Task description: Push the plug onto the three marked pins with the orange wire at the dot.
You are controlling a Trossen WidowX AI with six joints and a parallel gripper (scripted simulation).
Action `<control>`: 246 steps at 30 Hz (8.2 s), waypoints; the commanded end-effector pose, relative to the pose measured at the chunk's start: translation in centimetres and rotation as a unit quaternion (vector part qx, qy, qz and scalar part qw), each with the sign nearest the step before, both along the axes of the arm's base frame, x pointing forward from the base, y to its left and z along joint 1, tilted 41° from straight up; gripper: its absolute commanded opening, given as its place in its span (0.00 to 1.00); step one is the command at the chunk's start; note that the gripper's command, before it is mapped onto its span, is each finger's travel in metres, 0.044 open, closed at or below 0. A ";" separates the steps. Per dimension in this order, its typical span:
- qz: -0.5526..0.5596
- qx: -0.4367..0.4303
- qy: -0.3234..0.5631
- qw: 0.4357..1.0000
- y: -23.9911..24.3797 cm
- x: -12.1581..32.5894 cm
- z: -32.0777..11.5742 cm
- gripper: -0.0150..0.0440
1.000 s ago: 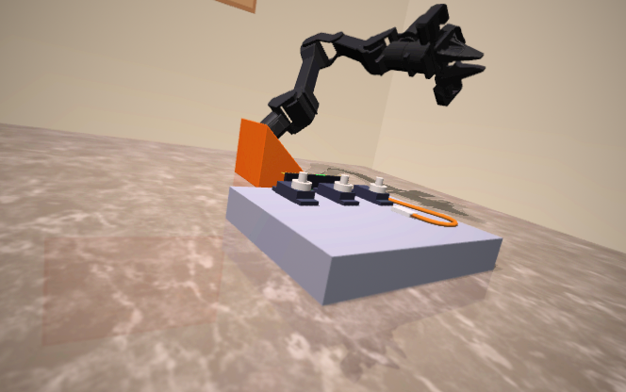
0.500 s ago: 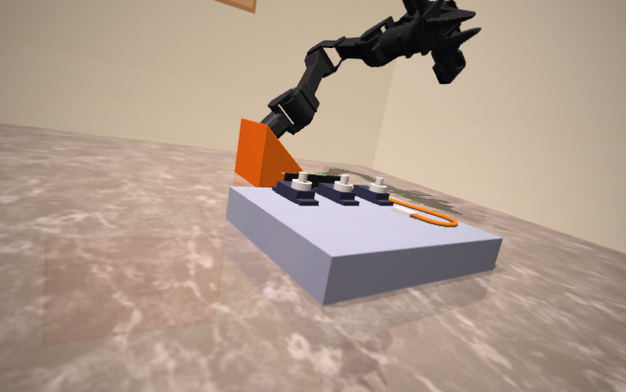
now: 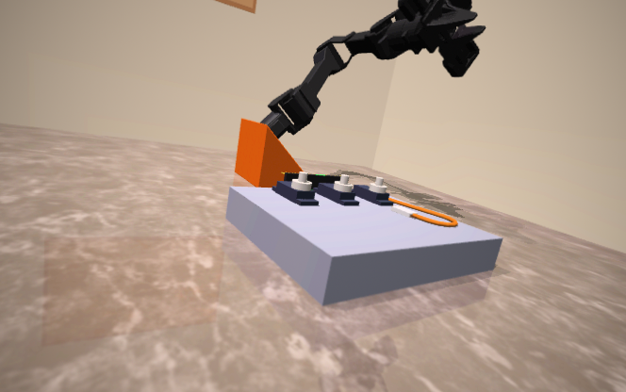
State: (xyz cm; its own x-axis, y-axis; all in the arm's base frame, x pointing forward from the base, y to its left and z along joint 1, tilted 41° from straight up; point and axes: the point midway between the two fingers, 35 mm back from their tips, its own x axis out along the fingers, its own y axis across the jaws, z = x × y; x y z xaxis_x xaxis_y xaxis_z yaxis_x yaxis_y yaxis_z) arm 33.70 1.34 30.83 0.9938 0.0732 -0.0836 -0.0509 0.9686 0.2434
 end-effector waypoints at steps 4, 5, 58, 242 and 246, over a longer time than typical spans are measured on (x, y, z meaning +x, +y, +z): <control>0.008 0.080 0.055 0.995 0.5 1.6 -1.2 0.45; 0.009 0.092 0.063 0.994 0.6 1.7 -1.4 0.45; -0.200 0.613 0.450 0.619 4.2 7.7 -13.4 0.45; 0.090 0.315 0.703 0.631 -2.7 -6.7 -26.8 0.25; 0.134 0.281 0.692 0.651 -2.8 -7.6 -27.1 0.25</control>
State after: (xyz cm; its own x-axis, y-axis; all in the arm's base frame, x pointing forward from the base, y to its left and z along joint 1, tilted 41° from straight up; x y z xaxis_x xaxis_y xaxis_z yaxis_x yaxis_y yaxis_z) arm 26.82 -1.26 3.80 -0.0657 0.6382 -0.7671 0.5183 0.6787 0.5203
